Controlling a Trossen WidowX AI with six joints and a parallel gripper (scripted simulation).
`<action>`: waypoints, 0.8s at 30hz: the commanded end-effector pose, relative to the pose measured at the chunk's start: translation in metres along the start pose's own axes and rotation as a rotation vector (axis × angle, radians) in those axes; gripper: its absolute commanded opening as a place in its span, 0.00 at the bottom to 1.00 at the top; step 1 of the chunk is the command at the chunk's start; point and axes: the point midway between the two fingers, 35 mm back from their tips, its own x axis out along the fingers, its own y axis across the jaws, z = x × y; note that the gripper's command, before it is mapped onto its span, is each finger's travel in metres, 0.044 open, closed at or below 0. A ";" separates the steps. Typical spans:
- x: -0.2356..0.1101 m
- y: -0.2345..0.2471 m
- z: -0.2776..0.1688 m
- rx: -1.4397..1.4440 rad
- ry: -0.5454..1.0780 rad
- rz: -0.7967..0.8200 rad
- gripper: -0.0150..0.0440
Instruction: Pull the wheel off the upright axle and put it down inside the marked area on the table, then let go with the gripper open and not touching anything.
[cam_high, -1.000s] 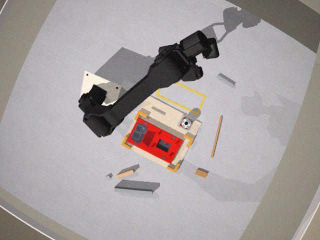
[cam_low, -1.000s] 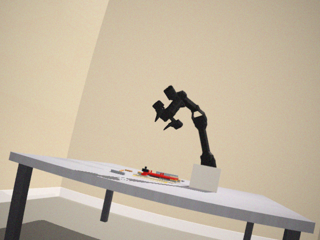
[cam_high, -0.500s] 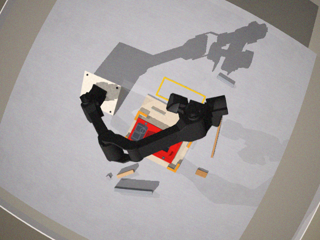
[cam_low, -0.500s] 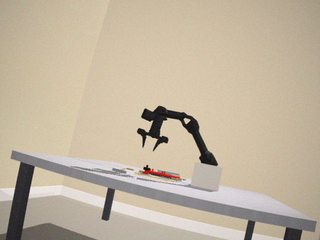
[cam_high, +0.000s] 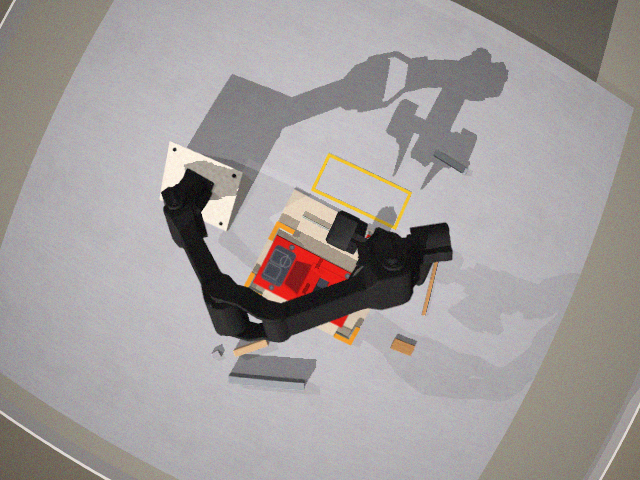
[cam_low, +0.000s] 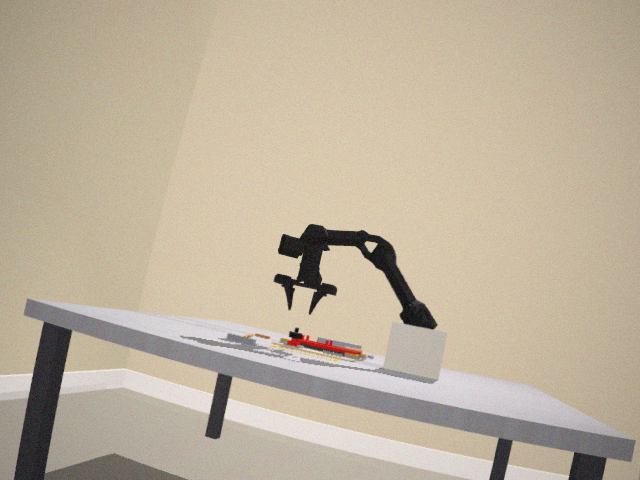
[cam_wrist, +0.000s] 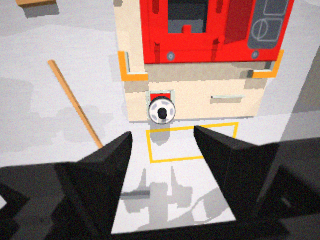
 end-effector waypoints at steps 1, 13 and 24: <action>0.014 0.000 0.001 -0.003 -0.005 -0.004 0.76; 0.072 -0.003 0.001 -0.002 -0.009 -0.004 0.76; 0.070 -0.003 0.002 0.005 -0.008 -0.015 0.54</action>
